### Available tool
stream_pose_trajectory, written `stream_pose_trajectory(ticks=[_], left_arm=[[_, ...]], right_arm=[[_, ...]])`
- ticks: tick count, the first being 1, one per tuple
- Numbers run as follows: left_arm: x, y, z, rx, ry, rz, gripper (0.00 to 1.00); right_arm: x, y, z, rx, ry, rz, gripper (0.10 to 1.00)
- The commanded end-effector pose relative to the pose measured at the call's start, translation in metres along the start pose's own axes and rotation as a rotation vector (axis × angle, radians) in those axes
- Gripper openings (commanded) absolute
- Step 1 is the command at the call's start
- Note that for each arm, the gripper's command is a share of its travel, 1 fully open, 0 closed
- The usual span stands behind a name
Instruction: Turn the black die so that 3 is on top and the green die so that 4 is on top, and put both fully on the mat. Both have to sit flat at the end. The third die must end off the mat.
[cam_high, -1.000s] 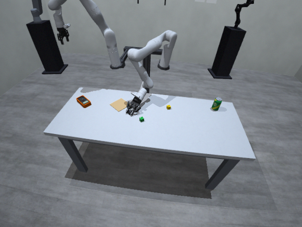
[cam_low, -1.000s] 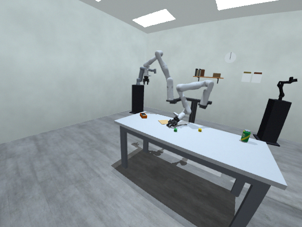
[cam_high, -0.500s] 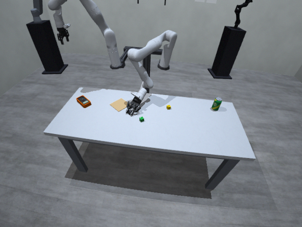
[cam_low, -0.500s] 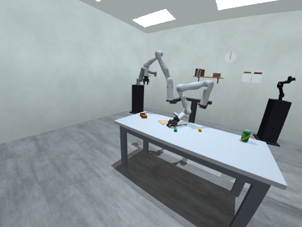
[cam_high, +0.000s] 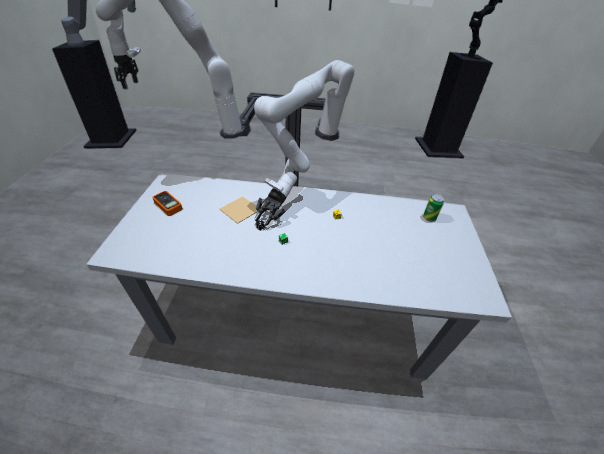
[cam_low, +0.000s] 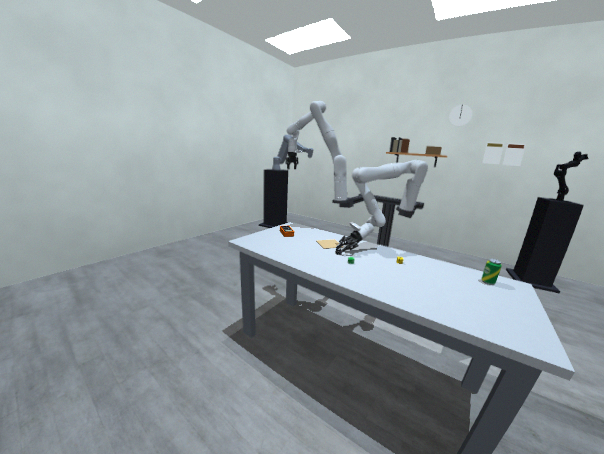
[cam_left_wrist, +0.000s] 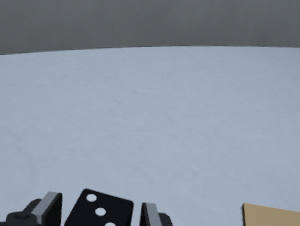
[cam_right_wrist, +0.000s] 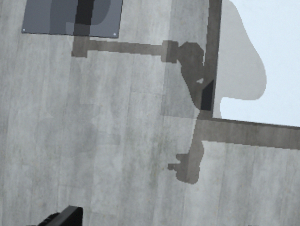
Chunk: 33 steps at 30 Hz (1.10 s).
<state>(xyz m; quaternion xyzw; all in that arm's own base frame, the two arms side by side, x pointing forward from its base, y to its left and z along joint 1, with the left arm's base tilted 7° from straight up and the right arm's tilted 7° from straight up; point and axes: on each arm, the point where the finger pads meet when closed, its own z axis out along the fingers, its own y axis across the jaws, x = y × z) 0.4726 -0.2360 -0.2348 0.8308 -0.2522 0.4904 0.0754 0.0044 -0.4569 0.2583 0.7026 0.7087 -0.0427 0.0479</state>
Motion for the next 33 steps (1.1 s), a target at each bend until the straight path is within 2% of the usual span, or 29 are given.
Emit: stream_pose_trajectory(ticks=[1,6,17,29,33], left_arm=[[0.001,0.000,-0.010,0.000,0.002,0.000,0.516],[0.001,0.000,-0.022,0.000,0.002,0.000,0.516],[0.004,0.000,-0.025,0.000,0.002,0.000,0.516],[0.045,0.000,-0.047,0.000,0.002,0.000,0.516],[0.050,0.000,-0.050,0.000,0.002,0.000,0.516]], right_arm=[[0.000,0.000,-0.001,0.000,-0.002,0.000,1.000],[0.000,0.000,-0.001,0.000,-0.002,0.000,1.000],[0.000,0.000,-0.001,0.000,-0.002,0.000,1.000],[0.000,0.000,-0.001,0.000,-0.002,0.000,1.000],[0.000,0.000,-0.001,0.000,-0.002,0.000,1.000]])
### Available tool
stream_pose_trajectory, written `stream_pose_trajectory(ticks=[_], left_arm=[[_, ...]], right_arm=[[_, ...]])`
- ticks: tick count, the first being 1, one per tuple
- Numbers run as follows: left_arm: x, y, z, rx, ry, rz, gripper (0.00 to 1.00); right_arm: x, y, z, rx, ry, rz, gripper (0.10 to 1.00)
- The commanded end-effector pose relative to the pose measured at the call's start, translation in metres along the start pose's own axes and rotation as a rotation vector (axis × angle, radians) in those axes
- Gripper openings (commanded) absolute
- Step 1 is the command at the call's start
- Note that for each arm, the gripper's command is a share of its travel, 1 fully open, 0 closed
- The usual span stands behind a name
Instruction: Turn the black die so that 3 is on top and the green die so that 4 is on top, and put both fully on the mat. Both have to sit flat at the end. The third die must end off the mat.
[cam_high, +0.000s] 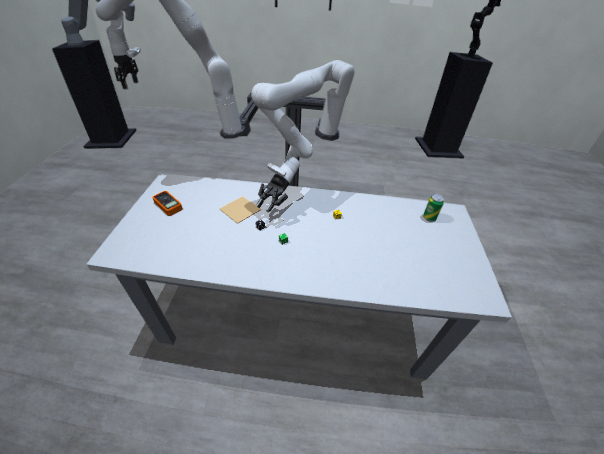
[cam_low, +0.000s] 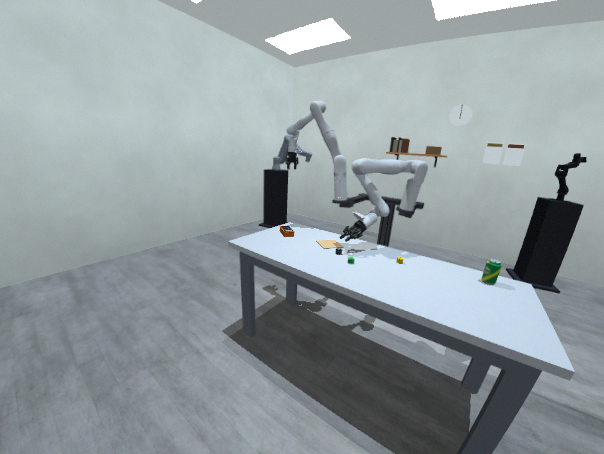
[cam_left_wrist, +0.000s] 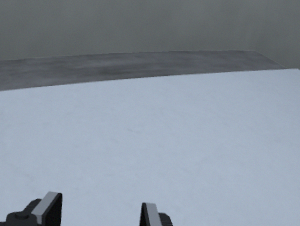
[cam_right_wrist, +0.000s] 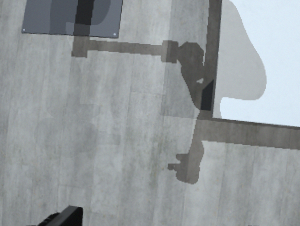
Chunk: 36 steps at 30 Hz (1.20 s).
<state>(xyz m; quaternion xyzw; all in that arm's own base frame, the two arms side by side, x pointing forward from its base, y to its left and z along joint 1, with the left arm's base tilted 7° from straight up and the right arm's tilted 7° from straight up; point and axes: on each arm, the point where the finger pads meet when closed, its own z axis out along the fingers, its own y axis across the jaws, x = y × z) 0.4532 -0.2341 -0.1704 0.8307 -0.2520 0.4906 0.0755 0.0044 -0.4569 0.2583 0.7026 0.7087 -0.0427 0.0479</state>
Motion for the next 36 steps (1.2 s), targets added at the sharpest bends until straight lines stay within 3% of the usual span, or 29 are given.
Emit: stream_pose_trajectory(ticks=[1,20,36], left_arm=[[0.0053,0.0000,-0.0024,0.000,0.001,0.000,0.516],[0.0079,0.0000,-0.0025,0.000,-0.014,-0.001,0.516],[0.0122,0.0000,0.0000,0.000,-0.110,-0.001,0.516]], right_arm=[[-0.0004,-0.0001,-0.0007,0.000,-0.002,0.000,1.000],[-0.0004,-0.0001,-0.0007,0.000,-0.002,0.000,1.000],[-0.0004,-0.0001,-0.0007,0.000,-0.002,0.000,1.000]])
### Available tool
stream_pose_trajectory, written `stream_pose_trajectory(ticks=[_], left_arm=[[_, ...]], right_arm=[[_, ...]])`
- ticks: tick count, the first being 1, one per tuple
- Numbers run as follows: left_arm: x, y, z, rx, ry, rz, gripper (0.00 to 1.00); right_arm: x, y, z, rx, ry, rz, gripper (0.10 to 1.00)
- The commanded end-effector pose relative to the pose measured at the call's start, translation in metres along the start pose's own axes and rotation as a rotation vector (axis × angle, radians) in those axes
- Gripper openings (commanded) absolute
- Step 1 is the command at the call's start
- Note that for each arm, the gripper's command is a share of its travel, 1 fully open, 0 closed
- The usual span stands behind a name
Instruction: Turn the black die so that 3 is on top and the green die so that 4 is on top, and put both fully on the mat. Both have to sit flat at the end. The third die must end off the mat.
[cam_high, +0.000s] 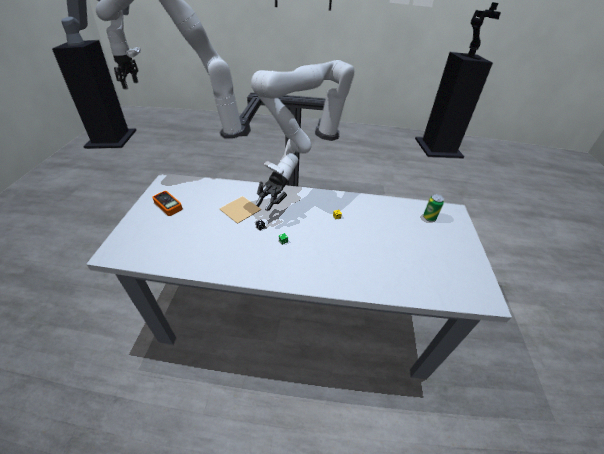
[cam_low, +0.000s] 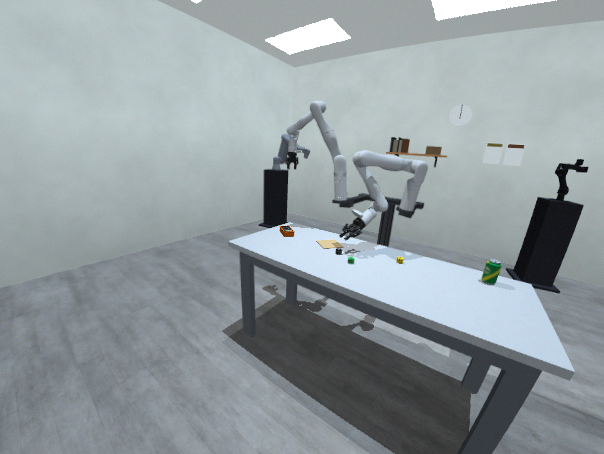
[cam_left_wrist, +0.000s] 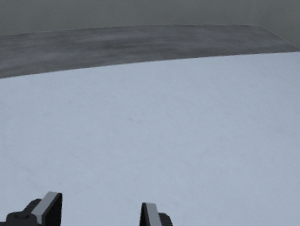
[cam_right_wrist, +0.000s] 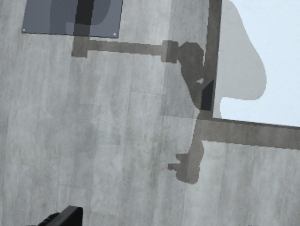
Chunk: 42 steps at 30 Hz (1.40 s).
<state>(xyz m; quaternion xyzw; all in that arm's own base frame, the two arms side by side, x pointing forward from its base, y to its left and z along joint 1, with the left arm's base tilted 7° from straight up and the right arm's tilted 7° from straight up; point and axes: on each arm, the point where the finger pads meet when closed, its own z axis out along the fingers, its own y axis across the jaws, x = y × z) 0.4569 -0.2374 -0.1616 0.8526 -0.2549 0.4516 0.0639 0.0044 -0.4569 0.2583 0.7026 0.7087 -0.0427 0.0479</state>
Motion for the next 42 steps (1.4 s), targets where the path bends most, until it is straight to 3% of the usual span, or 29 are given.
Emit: stream_pose_trajectory(ticks=[1,12,14,29,31,42], left_arm=[[0.002,0.000,0.000,0.000,-0.028,0.001,0.516],[0.009,0.000,0.003,0.000,-0.166,0.001,0.516],[0.009,0.000,0.003,0.000,-0.166,0.001,0.516],[0.019,0.001,0.008,-0.001,-0.398,0.000,0.516],[0.019,0.001,0.008,-0.001,-0.398,0.000,0.516],[0.028,0.000,0.011,0.001,-0.578,0.002,0.516]], right_arm=[[0.000,0.000,-0.001,0.000,-0.002,0.000,1.000],[0.000,0.000,-0.001,0.000,-0.002,0.000,1.000],[0.000,0.000,-0.001,0.000,-0.002,0.000,1.000],[0.000,0.000,-0.001,0.000,-0.002,0.000,1.000],[0.000,0.000,-0.001,0.000,-0.002,0.000,1.000],[0.000,0.000,-0.001,0.000,-0.002,0.000,1.000]])
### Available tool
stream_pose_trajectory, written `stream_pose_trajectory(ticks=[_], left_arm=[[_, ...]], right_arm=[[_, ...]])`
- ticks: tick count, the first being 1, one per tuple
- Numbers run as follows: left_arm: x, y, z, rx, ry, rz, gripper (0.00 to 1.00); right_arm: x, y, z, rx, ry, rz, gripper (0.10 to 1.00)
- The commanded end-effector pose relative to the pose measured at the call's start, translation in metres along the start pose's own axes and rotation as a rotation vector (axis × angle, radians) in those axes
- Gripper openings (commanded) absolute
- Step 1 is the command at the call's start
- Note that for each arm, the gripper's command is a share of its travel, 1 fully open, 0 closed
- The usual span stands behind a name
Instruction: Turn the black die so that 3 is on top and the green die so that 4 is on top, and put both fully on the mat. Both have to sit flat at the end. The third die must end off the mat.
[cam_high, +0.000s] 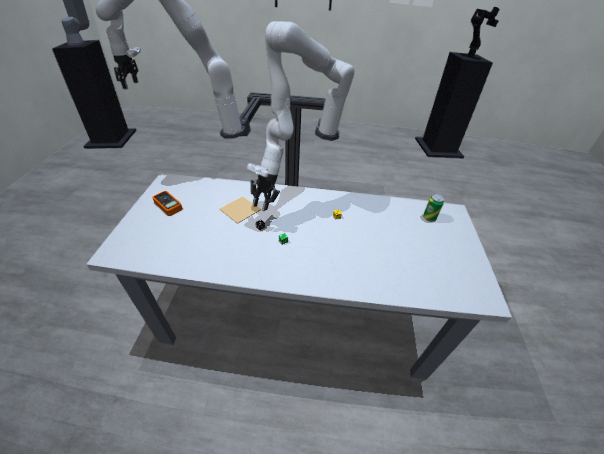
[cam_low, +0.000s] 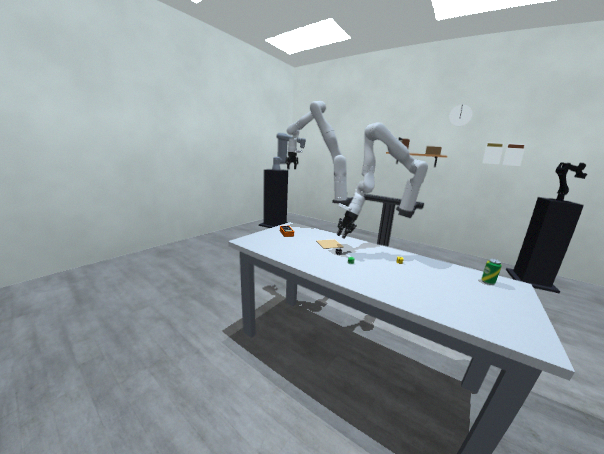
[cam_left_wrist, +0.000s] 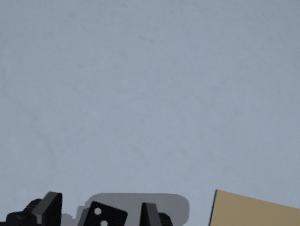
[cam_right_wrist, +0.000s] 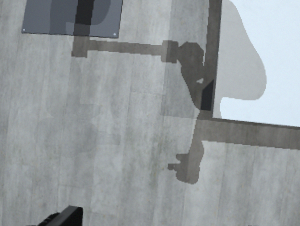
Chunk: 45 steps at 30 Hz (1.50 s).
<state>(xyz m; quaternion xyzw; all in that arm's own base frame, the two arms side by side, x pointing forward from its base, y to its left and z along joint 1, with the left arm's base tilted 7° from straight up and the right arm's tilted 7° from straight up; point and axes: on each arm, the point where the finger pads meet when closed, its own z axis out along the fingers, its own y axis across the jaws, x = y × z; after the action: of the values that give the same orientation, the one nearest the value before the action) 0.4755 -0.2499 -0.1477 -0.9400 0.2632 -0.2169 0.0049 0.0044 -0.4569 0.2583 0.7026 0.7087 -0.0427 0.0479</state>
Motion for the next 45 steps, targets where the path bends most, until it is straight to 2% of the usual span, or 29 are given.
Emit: stream_pose_trajectory(ticks=[1,4,6,14,21,23,35,45], left_arm=[[0.005,0.000,0.000,-0.001,-0.073,0.000,0.516],[0.007,0.001,0.000,-0.002,-0.121,-0.001,0.516],[0.007,0.001,0.000,-0.002,-0.121,-0.001,0.516],[0.013,0.000,0.000,-0.001,-0.237,0.000,0.516],[0.017,0.000,-0.002,-0.002,-0.324,-0.001,0.516],[0.017,0.000,-0.002,-0.002,-0.324,-0.001,0.516],[0.023,0.000,-0.001,0.000,-0.424,0.000,0.516],[0.024,0.000,-0.002,-0.002,-0.456,0.000,0.516]], right_arm=[[0.000,0.000,-0.001,0.000,-0.002,0.000,1.000],[0.000,0.000,-0.001,0.000,-0.002,0.000,1.000],[0.000,0.000,-0.001,0.000,-0.002,0.000,1.000],[0.000,0.000,-0.001,0.000,-0.002,0.000,1.000],[0.000,0.000,-0.001,0.000,-0.002,0.000,1.000],[0.000,0.000,-0.001,0.000,-0.002,0.000,1.000],[0.000,0.000,-0.001,0.000,-0.002,0.000,1.000],[0.000,0.000,-0.001,0.000,-0.002,0.000,1.000]])
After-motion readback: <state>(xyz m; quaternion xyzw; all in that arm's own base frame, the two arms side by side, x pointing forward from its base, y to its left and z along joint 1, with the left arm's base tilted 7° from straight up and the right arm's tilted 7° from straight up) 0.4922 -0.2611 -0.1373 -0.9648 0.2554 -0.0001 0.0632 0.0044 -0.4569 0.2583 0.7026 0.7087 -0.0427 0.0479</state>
